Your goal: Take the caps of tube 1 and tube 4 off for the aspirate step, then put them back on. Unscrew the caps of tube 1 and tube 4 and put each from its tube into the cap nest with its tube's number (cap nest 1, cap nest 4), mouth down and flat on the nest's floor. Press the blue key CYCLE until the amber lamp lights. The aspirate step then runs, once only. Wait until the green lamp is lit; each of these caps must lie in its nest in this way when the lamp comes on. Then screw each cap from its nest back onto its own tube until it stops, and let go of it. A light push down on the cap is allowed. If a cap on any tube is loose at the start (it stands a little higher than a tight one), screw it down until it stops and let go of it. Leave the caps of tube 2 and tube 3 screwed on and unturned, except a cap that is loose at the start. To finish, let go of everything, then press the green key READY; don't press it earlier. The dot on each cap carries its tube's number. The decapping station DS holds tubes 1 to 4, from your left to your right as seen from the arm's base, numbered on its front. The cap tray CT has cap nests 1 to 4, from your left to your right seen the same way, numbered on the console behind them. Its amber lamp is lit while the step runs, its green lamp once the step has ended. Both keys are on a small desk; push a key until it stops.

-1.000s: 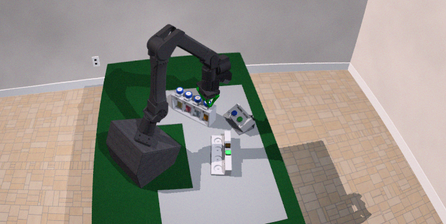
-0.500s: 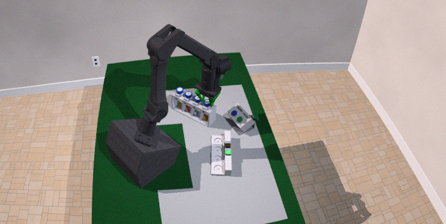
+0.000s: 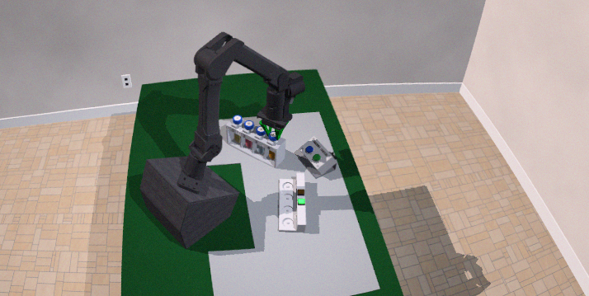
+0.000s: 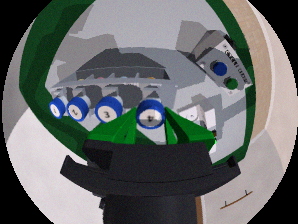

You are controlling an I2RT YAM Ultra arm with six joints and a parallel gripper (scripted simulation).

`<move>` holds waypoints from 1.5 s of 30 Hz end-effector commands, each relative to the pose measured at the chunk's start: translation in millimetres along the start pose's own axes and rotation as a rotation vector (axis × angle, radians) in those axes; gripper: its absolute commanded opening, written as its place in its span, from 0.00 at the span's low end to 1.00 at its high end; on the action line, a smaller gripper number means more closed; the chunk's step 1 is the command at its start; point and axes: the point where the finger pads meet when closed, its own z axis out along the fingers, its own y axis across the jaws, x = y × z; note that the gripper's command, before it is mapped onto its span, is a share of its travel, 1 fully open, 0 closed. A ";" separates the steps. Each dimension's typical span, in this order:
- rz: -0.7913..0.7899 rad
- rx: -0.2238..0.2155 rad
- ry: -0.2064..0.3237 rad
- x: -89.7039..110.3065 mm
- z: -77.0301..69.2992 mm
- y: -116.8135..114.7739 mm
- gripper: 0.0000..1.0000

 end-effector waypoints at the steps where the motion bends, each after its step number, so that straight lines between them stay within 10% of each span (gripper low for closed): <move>1: -0.001 0.004 -0.010 -1.9 -3.2 -0.7 0.00; 36: 0.784 0.000 -0.011 -1.8 -2.1 -0.8 0.00; 37: 0.784 0.000 -0.011 -1.9 -2.1 -0.8 0.49; 45: 0.784 0.000 -0.011 -1.9 -2.1 -0.8 0.49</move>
